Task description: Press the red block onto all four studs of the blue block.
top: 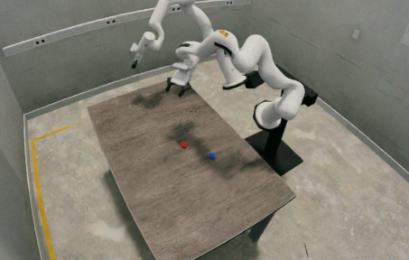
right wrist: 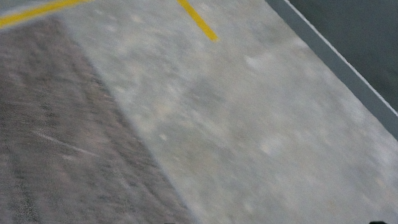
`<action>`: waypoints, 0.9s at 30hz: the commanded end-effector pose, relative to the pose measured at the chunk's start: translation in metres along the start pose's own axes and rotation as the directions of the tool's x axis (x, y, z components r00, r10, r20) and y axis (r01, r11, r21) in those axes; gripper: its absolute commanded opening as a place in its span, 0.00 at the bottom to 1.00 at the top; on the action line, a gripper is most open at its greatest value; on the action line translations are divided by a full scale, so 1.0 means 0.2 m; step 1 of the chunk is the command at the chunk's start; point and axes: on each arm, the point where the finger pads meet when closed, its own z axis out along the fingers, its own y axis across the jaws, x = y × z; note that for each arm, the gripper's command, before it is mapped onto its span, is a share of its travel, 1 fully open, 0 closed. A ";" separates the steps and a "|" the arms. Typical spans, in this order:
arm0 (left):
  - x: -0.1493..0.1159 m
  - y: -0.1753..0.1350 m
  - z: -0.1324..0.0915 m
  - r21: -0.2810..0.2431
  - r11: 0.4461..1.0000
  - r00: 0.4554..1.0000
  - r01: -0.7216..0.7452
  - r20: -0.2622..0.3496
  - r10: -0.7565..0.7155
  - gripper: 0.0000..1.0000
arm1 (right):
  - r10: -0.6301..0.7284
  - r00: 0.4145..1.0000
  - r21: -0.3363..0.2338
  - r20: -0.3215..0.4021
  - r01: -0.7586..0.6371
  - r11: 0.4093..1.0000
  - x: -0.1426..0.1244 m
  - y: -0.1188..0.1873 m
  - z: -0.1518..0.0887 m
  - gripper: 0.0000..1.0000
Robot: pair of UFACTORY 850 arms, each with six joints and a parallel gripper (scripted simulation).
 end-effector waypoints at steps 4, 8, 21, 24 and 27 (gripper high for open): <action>0.01 0.00 0.00 -0.001 1.000 1.000 0.002 -0.001 -0.002 1.00 | 0.147 0.968 -0.231 0.205 -0.098 0.968 -0.09 0.51 0.06 1.00; 0.01 0.00 0.00 -0.001 1.000 1.000 0.002 -0.001 -0.002 1.00 | 0.279 0.903 -0.353 0.328 -0.157 0.922 -0.18 0.77 0.04 1.00; 0.01 0.00 0.00 -0.001 1.000 1.000 0.002 -0.001 -0.002 1.00 | 0.605 0.617 -0.523 0.503 -0.340 0.781 -0.53 1.48 -0.23 1.00; 0.01 0.00 0.00 -0.001 1.000 1.000 0.002 -0.001 -0.002 1.00 | 0.660 0.551 -0.534 0.510 -0.398 0.746 -0.63 1.64 -0.35 1.00; 0.01 0.00 0.00 -0.001 1.000 1.000 0.002 -0.001 -0.002 1.00 | 0.700 0.501 -0.535 0.508 -0.454 0.713 -0.72 1.79 -0.47 1.00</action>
